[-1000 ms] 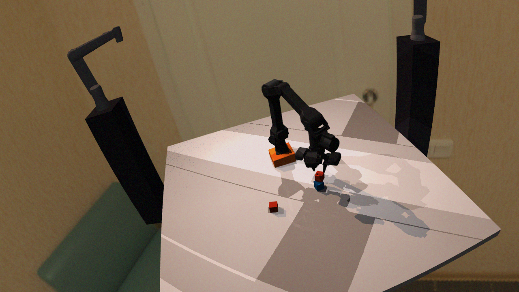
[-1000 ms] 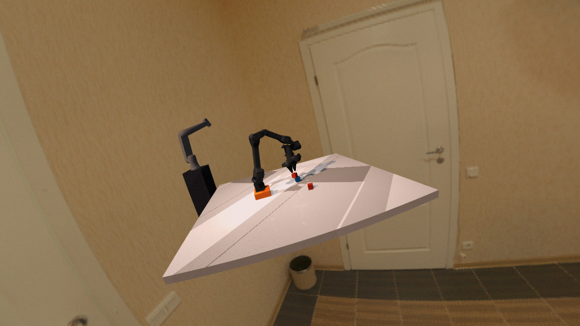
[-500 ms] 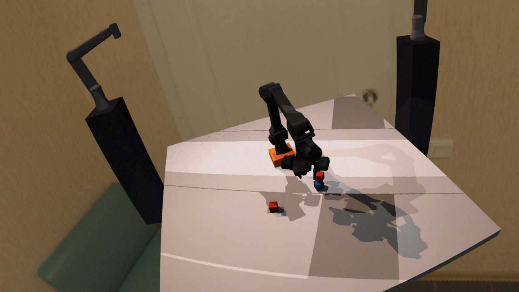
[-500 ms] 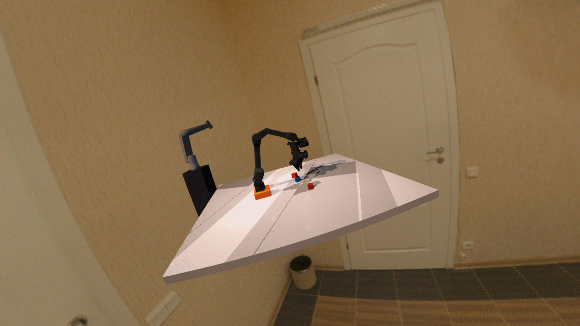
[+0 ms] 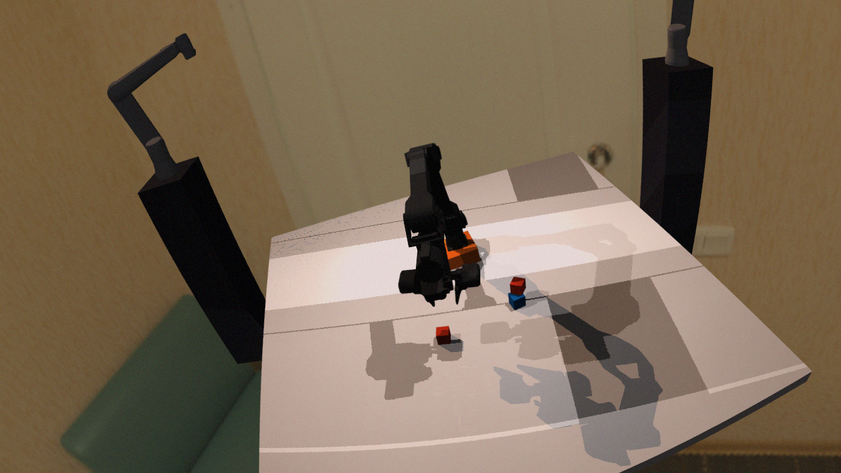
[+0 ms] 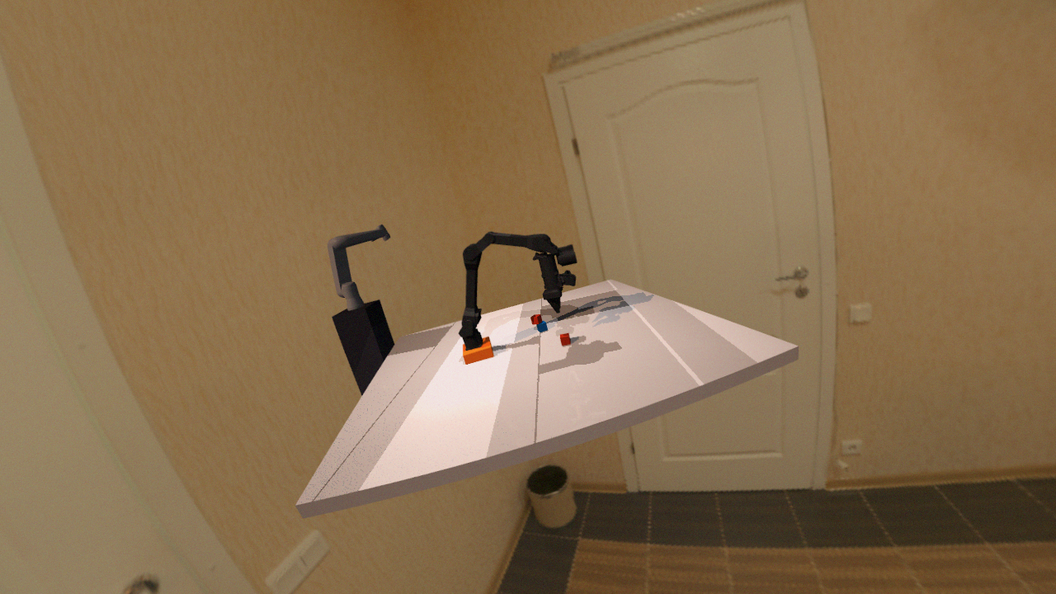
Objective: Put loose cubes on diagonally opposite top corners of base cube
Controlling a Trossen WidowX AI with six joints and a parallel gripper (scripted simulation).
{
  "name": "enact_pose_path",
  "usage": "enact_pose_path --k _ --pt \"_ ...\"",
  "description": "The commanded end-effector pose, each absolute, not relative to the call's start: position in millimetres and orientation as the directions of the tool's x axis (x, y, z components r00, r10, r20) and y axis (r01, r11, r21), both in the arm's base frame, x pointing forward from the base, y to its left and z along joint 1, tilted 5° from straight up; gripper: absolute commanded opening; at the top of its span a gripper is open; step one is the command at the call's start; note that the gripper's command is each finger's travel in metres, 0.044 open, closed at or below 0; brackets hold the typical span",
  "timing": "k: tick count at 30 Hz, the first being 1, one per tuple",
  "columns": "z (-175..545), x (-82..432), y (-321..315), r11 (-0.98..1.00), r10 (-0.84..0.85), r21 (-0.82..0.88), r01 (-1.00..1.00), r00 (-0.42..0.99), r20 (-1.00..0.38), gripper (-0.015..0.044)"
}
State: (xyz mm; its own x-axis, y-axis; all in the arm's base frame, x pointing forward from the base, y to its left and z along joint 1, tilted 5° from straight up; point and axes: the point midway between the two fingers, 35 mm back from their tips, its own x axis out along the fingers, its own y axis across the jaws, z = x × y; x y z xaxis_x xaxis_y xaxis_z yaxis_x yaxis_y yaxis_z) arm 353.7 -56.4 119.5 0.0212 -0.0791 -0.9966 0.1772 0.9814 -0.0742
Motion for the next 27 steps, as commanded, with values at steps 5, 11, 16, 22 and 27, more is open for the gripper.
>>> enact_pose_path --k 5,11,16,22,27 --pt "125 353 -79 0.988 -0.086 -0.084 0.132 0.012 -0.996 0.0265" --pt "93 355 -82 0.988 -0.087 -0.084 0.132 0.011 -0.996 0.0265" --pt "63 354 -85 0.988 -0.087 -0.084 0.132 0.012 -0.996 0.0265" --pt "51 354 -86 0.988 -0.087 -0.084 0.132 0.012 -0.996 0.0265" --pt "47 354 -86 0.988 -0.087 -0.084 0.132 0.012 -0.996 0.0265"
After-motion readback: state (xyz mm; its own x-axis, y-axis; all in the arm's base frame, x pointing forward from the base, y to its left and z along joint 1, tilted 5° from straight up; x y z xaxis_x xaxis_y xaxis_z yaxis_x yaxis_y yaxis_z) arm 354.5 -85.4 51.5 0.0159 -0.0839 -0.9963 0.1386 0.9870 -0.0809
